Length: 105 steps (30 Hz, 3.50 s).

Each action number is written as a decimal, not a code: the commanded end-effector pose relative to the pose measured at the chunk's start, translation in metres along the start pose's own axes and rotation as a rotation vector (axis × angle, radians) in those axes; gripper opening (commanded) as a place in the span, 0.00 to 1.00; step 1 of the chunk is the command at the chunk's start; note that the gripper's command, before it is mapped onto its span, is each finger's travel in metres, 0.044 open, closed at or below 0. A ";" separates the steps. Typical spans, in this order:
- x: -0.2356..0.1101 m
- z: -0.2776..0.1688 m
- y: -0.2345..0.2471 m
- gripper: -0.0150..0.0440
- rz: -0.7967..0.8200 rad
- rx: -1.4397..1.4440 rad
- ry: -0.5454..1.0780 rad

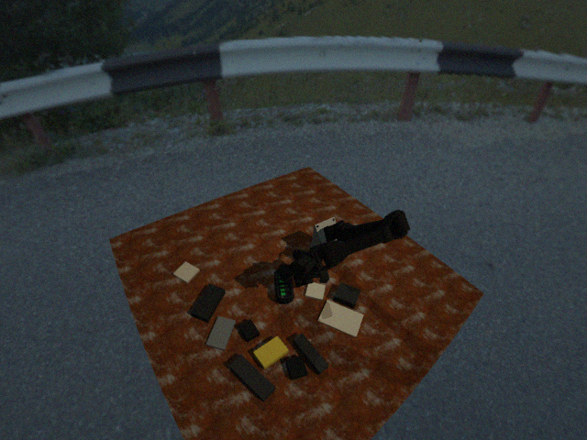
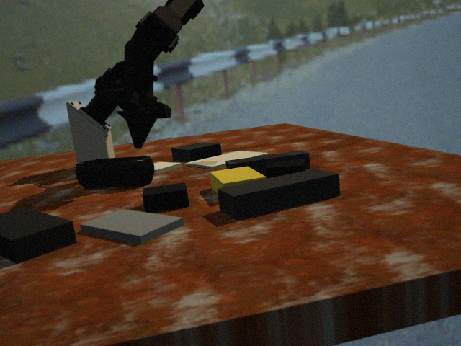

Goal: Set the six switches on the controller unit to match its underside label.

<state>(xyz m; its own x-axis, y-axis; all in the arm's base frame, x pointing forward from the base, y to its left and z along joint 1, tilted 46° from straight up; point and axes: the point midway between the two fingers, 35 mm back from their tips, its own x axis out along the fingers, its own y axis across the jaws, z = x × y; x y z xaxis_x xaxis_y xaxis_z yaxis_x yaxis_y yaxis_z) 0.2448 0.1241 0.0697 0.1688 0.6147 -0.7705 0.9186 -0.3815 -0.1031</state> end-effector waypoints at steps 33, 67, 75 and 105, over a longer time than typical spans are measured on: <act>0.017 0.083 0.037 0.25 -0.244 0.054 0.035; 0.000 0.084 0.042 0.25 -0.244 0.053 0.034; -0.009 0.080 0.048 0.25 -0.244 0.053 0.035; 0.031 0.064 0.055 0.25 -0.244 0.053 0.038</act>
<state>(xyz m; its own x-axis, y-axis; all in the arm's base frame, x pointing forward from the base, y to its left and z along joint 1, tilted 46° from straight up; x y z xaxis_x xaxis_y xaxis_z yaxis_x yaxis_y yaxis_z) 0.2806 0.0742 0.0049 -0.0345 0.7144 -0.6988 0.9175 -0.2546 -0.3056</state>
